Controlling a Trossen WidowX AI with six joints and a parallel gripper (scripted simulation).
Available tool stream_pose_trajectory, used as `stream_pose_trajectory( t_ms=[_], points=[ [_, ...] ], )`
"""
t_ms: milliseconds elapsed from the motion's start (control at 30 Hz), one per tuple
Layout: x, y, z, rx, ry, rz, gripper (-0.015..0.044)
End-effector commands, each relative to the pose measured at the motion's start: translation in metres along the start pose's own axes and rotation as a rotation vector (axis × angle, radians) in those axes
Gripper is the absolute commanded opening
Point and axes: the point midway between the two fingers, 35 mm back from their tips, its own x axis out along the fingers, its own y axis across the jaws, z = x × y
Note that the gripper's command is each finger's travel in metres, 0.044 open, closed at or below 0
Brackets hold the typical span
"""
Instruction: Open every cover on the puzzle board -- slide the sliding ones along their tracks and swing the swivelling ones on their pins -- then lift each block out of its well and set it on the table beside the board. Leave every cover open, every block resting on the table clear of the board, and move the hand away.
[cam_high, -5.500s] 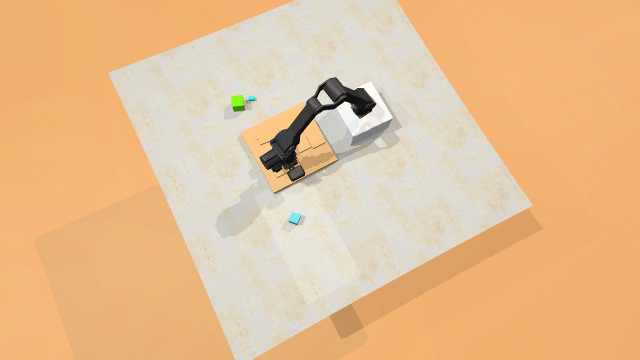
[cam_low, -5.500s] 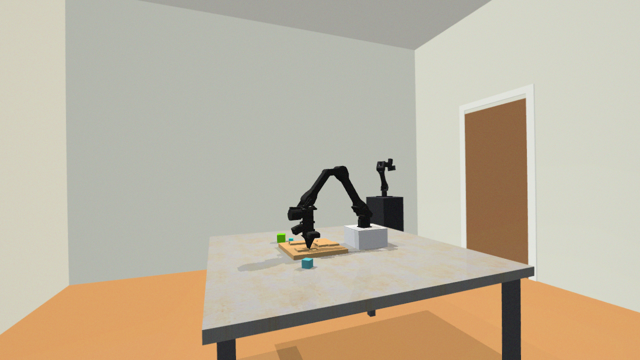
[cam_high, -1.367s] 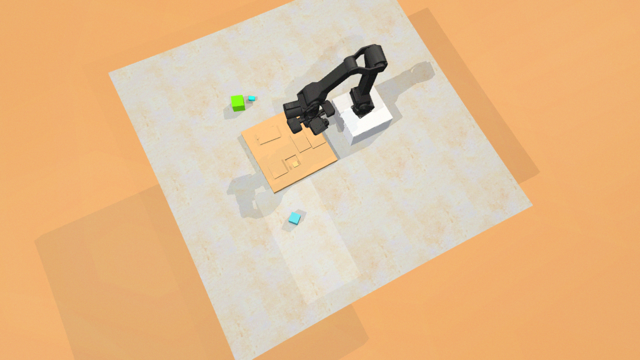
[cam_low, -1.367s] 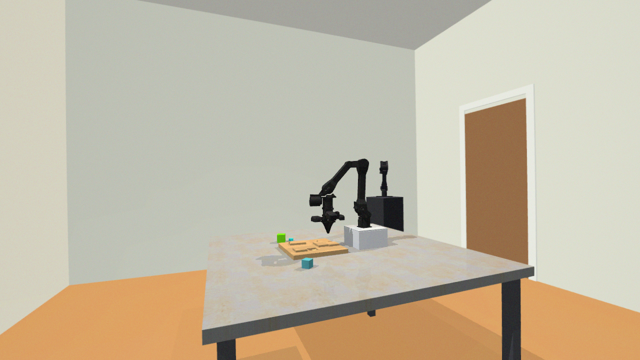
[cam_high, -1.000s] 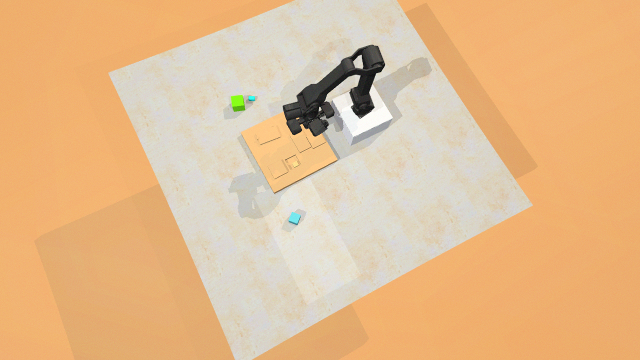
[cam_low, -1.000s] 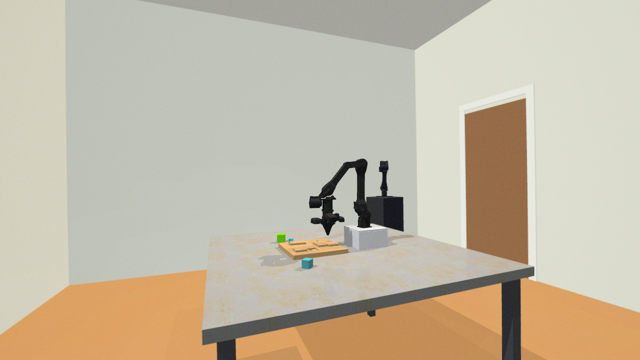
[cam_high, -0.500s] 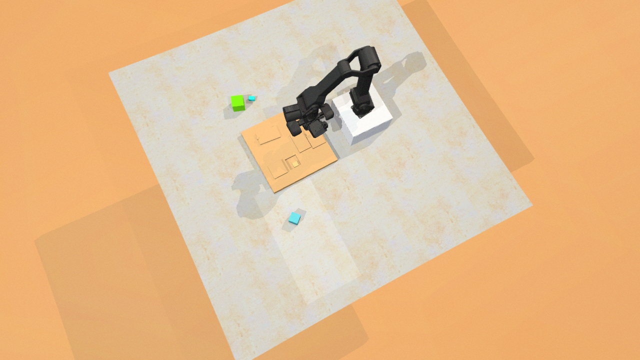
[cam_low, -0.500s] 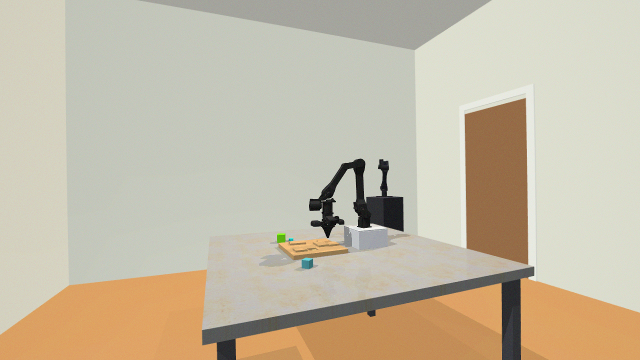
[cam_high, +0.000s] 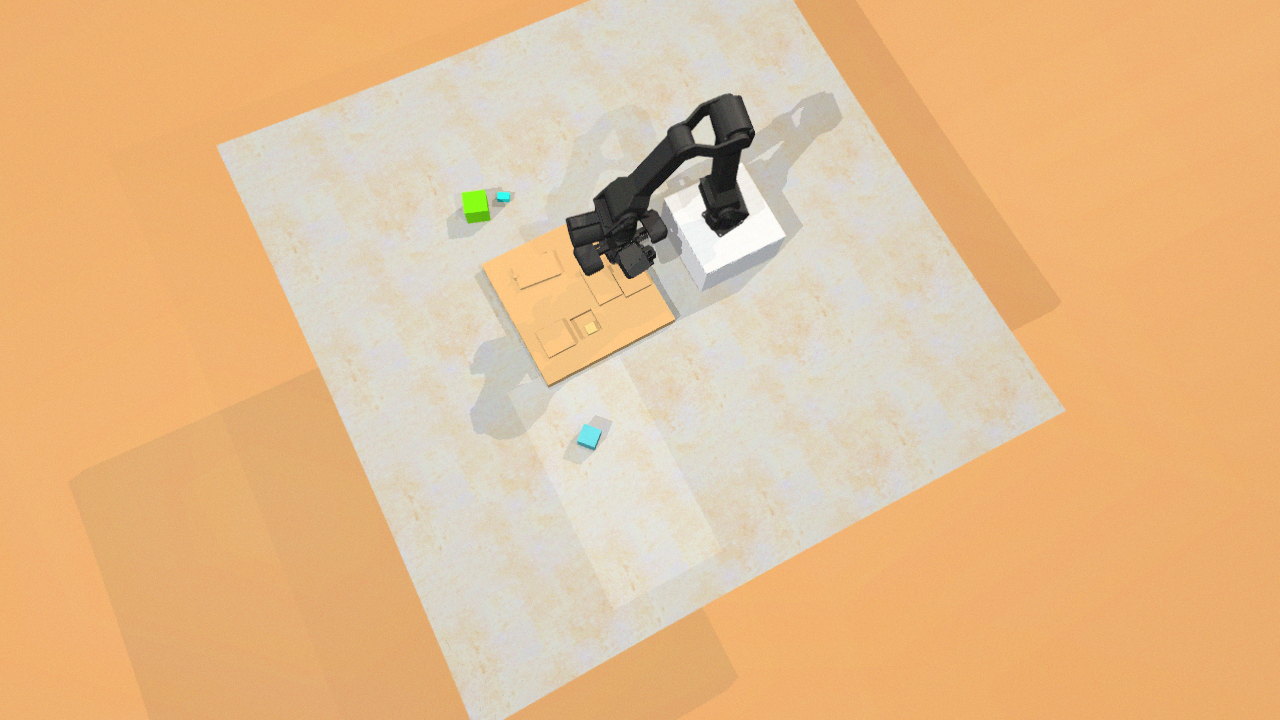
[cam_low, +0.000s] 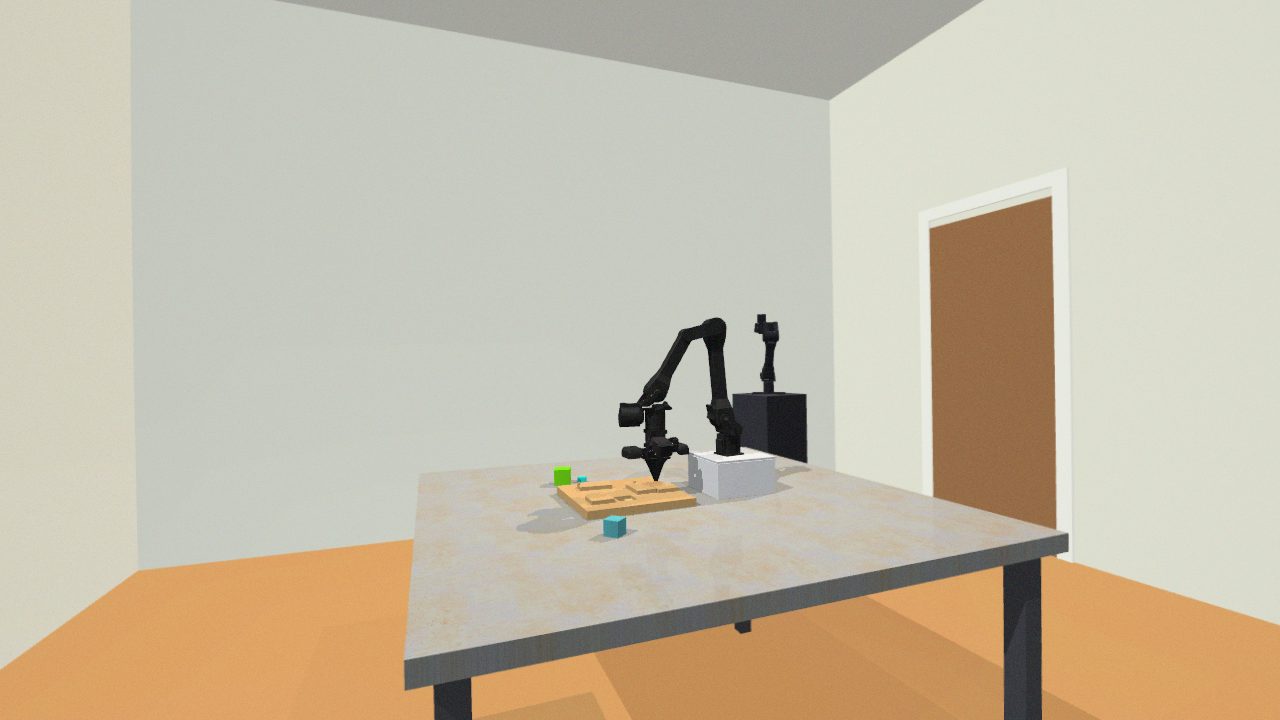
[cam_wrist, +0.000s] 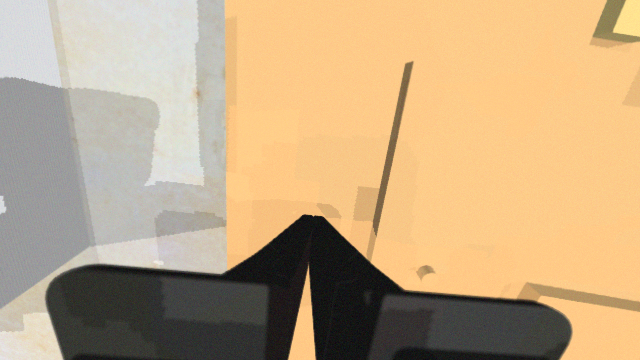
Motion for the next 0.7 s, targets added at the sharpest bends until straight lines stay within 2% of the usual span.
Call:
stream_pose_trajectory(
  t_ms=[0,667],
  points=[
    [0.0054,0.0017,-0.0002,-0.004,0.002,0.005,0.0],
    [0.014,0.0013,0.0083,-0.004,0.001,0.005,0.0]
  ],
)
